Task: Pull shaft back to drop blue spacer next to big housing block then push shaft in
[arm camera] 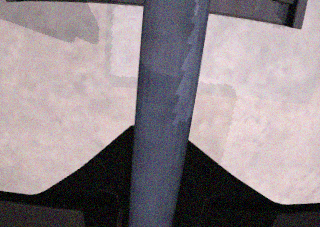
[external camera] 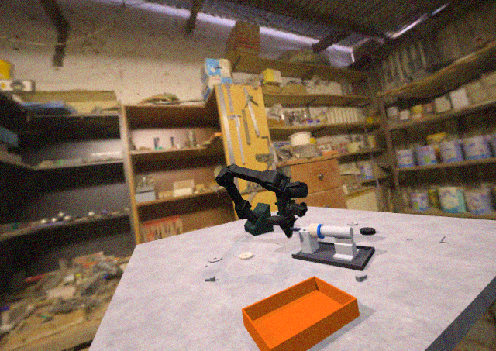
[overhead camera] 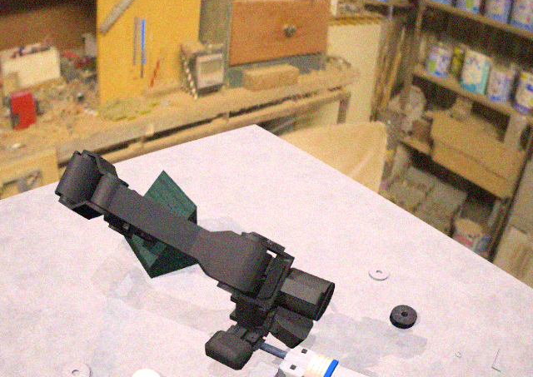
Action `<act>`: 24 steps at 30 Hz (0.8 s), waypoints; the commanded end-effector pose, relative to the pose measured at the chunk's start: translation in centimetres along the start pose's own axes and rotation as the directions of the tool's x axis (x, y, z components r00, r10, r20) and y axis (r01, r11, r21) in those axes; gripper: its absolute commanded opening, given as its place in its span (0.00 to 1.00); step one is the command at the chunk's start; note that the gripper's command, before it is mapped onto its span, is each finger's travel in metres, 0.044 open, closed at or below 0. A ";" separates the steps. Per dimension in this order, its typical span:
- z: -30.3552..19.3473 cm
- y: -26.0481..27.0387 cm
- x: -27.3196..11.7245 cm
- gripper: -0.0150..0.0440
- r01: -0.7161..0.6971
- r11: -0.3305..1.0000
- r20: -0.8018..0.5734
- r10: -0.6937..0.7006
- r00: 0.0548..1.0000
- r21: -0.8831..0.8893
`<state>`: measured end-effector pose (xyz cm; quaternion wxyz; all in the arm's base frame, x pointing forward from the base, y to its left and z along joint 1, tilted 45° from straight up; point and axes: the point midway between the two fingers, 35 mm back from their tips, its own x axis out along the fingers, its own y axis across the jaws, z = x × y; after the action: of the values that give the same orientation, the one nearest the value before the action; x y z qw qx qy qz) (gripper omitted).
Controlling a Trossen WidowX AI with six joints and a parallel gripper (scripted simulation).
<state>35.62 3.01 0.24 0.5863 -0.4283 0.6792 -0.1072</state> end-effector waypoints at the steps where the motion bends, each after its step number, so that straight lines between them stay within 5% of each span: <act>1: -0.1 0.0 0.0 0.25 -0.003 1.000 -0.002 0.003 1.000 -0.003; 24: -0.4 0.0 0.0 0.25 -0.003 1.000 -0.002 0.003 1.000 -0.003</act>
<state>35.39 2.92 0.31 0.5863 -0.4283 0.6793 -0.1071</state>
